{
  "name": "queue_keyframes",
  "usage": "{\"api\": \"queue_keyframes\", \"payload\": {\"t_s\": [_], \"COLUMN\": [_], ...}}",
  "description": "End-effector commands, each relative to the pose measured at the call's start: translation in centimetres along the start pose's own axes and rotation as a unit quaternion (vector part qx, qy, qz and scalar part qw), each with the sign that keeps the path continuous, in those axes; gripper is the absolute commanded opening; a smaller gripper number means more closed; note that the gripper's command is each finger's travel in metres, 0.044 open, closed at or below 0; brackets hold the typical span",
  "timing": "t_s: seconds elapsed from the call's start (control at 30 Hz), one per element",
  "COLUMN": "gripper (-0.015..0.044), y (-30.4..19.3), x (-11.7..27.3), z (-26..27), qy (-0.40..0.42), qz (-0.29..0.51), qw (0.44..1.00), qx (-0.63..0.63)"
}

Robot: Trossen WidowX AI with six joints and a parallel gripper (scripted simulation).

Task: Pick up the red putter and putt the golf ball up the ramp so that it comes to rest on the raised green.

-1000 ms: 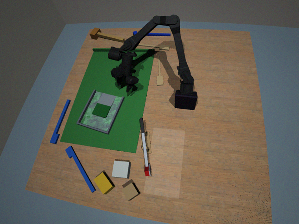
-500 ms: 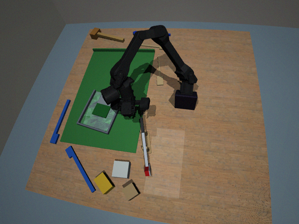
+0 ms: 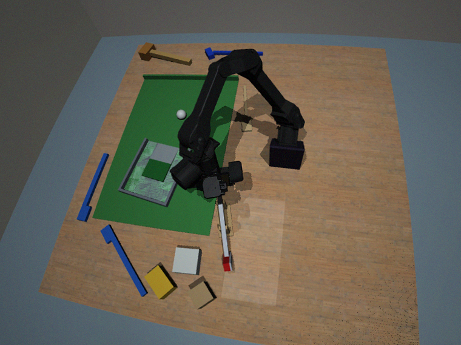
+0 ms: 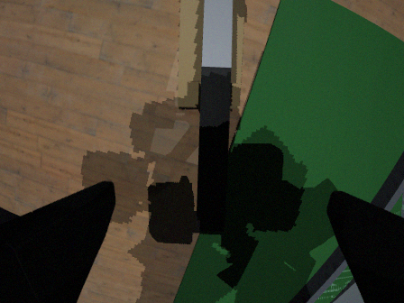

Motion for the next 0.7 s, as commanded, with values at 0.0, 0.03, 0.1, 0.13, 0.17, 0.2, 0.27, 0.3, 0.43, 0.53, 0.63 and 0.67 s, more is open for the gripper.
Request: {"api": "queue_keyframes", "payload": {"t_s": [0.0,0.03,0.1,0.13,0.17,0.2,0.27,0.3,0.43,0.53,0.63,0.67], "gripper": [0.0440,0.0440,0.0440,0.0440,0.0440,0.0440,0.0440,0.0440,0.0440,0.0440,0.0440,0.0440], "y": [-0.1,-0.1,-0.1,-0.1,-0.2,-0.2,-0.2,-0.3,-0.3,-0.3,-0.4,-0.4], "x": [-1.6,-1.6,-1.6,-1.6,-1.8,-2.0,-2.8,-3.4,-4.0,-4.0,-4.1,-4.2], "z": [0.3,0.3,0.3,0.3,0.3,0.3,0.3,0.3,0.3,0.3,0.3,0.3], "qy": [0.005,0.005,0.005,0.005,0.005,0.005,0.005,0.005,0.005,0.005,0.005,0.005], "qz": [0.008,0.008,0.008,0.008,0.008,0.008,0.008,0.008,0.008,0.008,0.008,0.008], "qw": [1.000,1.000,1.000,1.000,1.000,1.000,1.000,1.000,1.000,1.000,1.000,1.000], "qx": [0.006,0.006,0.006,0.006,0.006,0.006,0.006,0.006,0.006,0.006,0.006,0.006]}}
Point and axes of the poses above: the point midway between the two fingers, 35 mm back from their tips, its own x axis back along the fingers, its own z axis across the jaws, y = z × x, the point moved 4 cm from there along x, back along the fingers
